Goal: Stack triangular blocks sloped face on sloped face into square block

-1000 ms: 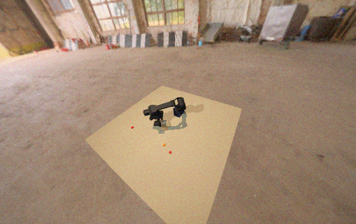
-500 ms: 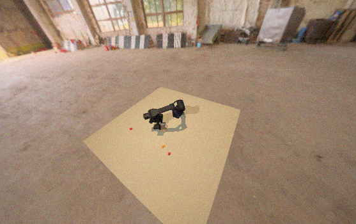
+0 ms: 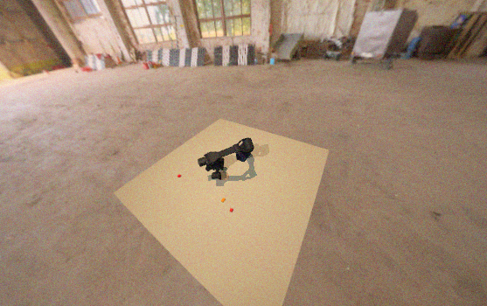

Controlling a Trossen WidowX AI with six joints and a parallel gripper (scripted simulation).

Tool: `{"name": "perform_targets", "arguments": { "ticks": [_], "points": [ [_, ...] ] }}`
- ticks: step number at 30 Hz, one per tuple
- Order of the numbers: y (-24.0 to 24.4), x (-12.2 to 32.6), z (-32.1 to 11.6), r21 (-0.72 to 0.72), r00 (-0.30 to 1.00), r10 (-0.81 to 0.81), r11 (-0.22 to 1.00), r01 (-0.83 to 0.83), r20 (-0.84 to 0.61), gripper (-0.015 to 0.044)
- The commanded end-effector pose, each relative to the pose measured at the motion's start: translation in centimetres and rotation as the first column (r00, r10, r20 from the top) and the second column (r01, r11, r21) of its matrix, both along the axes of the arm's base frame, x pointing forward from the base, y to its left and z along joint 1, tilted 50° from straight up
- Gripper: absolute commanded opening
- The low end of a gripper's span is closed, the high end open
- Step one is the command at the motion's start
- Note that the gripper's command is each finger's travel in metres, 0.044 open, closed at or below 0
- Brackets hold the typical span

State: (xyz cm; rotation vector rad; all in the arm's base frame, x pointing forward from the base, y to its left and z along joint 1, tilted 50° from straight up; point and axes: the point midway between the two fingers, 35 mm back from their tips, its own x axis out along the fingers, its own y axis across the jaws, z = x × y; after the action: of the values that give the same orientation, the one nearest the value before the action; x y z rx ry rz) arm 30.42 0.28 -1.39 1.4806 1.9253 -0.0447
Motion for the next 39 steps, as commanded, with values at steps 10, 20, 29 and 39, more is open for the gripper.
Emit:
{"name": "perform_targets", "arguments": {
  "ticks": [10,20,29,39],
  "points": [
    [1.9,-0.3,-0.8,0.008,1.000,-0.004,1.000,0.004,-0.002,0.0440],
    [2.5,-0.5,-1.0,0.010,1.000,-0.003,1.000,0.003,-0.001,0.0335],
    [2.5,-0.5,-1.0,0.010,1.000,-0.003,1.000,0.003,-0.001,0.0177],
    [2.3,-0.5,-0.8,0.010,1.000,0.000,1.000,0.000,0.001,0.0000]
  ]
}}
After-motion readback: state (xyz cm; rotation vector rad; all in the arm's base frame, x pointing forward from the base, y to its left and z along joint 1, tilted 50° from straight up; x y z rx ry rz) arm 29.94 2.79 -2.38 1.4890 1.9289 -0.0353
